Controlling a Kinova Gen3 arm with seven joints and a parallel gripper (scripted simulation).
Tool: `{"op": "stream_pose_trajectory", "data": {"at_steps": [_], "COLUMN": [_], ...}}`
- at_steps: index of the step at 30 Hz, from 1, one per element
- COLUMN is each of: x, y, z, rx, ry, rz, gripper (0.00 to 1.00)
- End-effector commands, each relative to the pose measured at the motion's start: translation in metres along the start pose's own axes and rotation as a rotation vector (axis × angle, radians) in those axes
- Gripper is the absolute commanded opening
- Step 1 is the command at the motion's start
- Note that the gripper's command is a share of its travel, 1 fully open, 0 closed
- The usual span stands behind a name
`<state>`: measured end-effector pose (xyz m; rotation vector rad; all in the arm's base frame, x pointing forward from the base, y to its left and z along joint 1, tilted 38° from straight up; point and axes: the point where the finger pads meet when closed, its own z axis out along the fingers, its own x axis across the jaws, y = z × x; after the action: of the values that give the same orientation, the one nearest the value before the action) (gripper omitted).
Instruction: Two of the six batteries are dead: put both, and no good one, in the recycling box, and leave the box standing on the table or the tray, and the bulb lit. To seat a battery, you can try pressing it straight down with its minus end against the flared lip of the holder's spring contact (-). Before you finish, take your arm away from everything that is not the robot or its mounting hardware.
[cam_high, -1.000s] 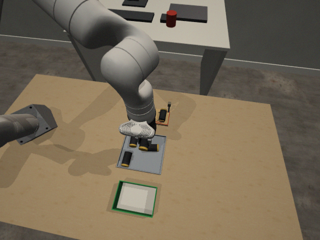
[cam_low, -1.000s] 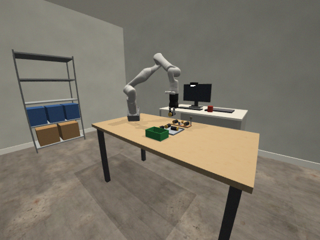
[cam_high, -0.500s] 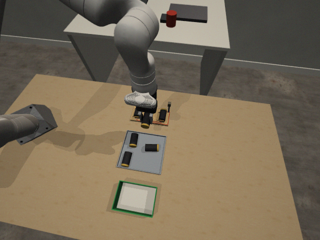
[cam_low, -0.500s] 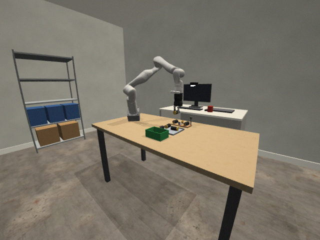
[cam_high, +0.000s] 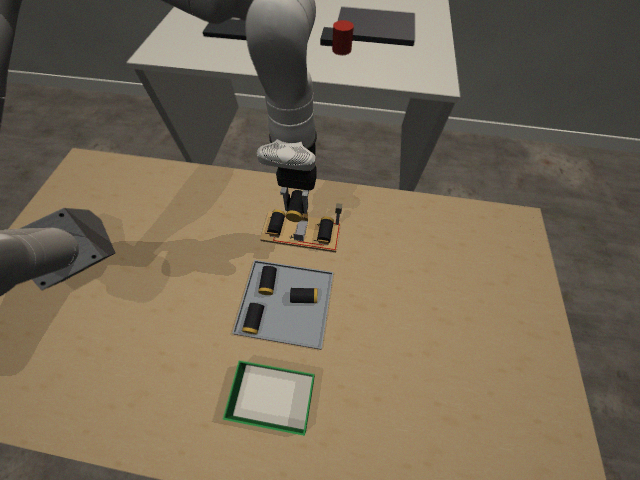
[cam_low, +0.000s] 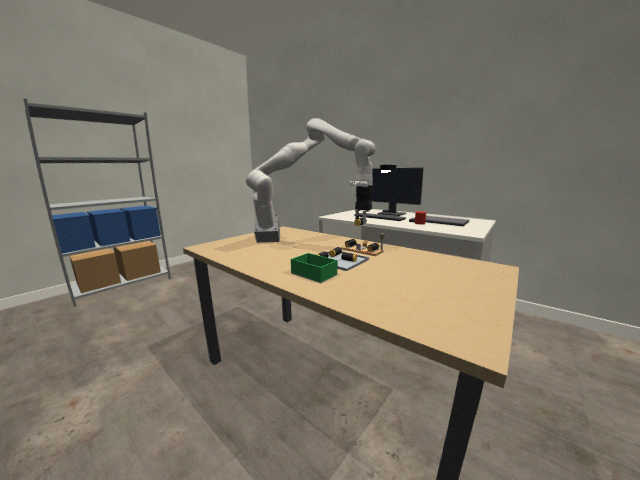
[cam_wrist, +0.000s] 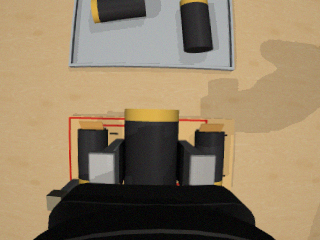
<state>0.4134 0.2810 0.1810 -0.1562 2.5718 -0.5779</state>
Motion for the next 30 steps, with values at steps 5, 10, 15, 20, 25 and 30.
{"op": "stream_pose_trajectory", "data": {"at_steps": [5, 10, 15, 20, 25, 30], "x": [0.001, 0.002, 0.002, 0.002, 0.002, 0.002], "y": [0.018, 0.024, 0.024, 0.024, 0.024, 0.024], "z": [0.0, 0.0, 0.0, 0.0, 0.0, 0.0], "rx": [0.005, 0.005, 0.005, 0.005, 0.005, 0.005], "ry": [-0.005, -0.005, -0.005, -0.005, -0.005, -0.005], "rz": [-0.008, -0.008, -0.008, -0.008, -0.005, -0.002], "gripper": [0.57, 0.57, 0.57, 0.57, 0.57, 0.57]}}
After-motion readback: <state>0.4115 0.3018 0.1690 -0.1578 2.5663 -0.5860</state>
